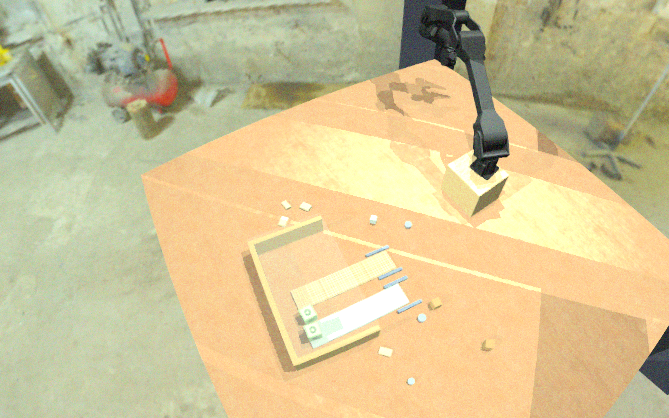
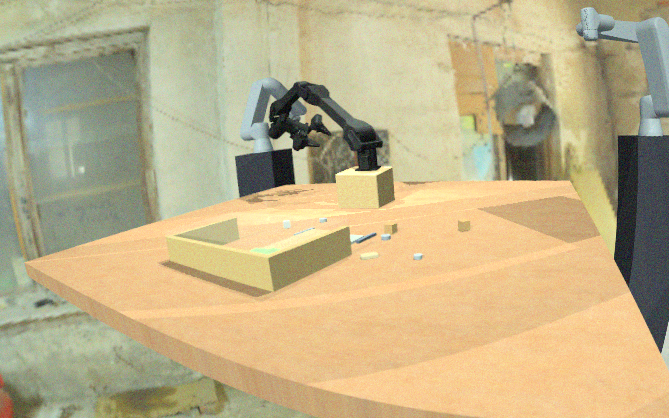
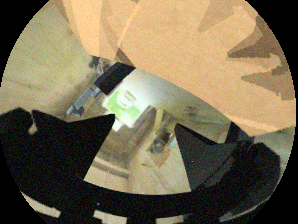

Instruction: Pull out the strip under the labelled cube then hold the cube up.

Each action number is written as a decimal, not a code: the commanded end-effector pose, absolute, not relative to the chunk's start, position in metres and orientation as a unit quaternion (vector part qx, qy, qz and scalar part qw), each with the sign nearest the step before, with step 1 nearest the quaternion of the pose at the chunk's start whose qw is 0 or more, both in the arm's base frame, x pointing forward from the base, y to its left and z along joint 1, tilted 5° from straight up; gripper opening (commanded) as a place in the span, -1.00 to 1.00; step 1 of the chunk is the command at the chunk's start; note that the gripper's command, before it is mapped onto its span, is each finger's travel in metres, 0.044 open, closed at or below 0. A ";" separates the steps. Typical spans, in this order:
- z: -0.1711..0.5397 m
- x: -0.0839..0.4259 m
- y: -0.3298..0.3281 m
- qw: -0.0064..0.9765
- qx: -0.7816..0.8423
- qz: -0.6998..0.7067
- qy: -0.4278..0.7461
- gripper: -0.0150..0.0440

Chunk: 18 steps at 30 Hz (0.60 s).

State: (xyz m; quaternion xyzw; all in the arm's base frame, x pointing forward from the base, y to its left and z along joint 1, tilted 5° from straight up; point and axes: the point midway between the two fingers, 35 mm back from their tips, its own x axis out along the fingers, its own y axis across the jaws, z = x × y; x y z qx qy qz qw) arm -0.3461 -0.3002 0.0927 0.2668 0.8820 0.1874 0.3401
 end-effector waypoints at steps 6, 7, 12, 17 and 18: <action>0.102 -0.276 -0.353 0.340 0.197 0.073 0.917 0.86; 0.104 -0.260 -0.362 0.342 0.182 0.049 0.921 0.86; 0.112 -0.172 -0.397 0.373 0.100 -0.070 0.920 0.86; 0.120 -0.077 -0.412 0.429 0.022 -0.175 0.886 0.86; 0.121 -0.058 -0.413 0.443 0.007 -0.194 0.875 0.86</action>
